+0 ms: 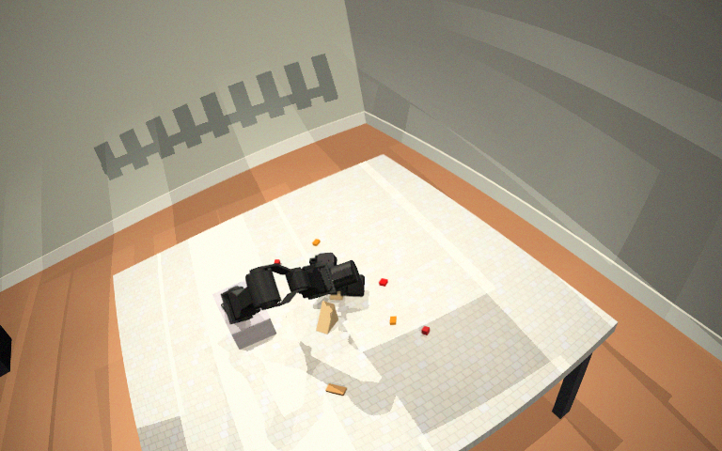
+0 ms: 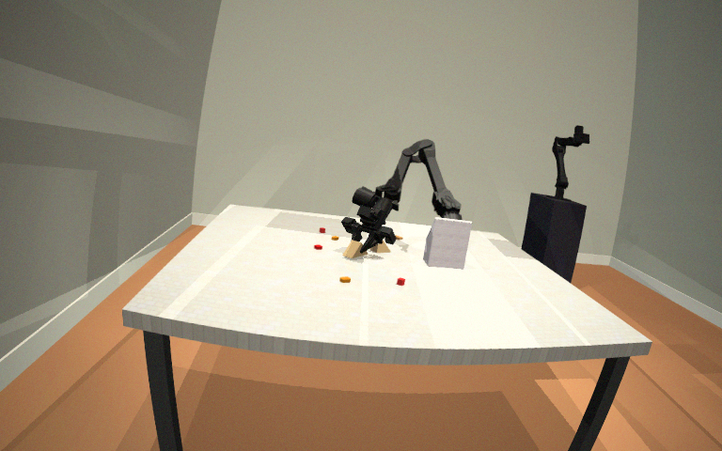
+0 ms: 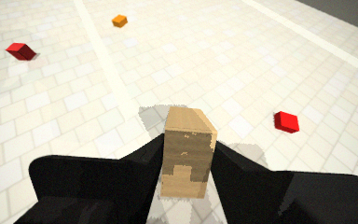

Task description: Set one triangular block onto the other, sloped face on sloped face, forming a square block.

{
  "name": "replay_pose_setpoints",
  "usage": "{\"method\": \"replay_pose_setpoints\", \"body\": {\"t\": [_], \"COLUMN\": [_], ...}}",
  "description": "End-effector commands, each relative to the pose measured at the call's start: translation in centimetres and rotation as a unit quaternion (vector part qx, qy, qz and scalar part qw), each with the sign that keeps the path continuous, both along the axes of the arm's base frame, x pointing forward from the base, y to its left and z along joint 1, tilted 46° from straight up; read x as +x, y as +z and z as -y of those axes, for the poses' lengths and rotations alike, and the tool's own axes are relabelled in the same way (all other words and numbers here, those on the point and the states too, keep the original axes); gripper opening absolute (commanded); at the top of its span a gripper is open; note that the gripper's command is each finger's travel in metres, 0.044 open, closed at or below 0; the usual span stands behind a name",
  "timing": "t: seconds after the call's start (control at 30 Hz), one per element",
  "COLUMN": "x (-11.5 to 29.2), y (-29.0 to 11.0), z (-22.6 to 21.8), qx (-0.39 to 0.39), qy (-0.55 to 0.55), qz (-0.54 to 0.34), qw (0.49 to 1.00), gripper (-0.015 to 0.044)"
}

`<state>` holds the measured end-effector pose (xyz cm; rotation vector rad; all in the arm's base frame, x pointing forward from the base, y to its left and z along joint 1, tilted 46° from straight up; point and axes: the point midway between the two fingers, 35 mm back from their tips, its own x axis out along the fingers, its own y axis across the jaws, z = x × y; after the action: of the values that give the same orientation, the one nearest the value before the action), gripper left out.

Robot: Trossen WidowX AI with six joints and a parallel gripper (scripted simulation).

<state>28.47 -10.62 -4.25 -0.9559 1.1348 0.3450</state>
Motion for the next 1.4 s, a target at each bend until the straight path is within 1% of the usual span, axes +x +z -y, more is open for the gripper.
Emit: {"method": "replay_pose_setpoints", "body": {"t": [0.0, 0.5, 0.7, 1.03, 1.37], "x": [0.7, 1.3, 1.3, 1.5, 1.6], "y": [1.3, 6.2, 6.6, 5.9, 5.5], "z": [-1.1, -6.3, -6.6, -6.5, -6.6], "qx": [0.0, 0.001, 0.001, -0.061, -0.127], "qy": [0.0, 0.001, 0.001, 0.101, 0.218], "qz": [0.004, 0.006, 0.006, -0.06, -0.141], "qw": [1.0, 1.0, 1.0, 0.991, 0.957], "gripper": [0.0, 0.0, 0.0, 0.0, 0.0]}}
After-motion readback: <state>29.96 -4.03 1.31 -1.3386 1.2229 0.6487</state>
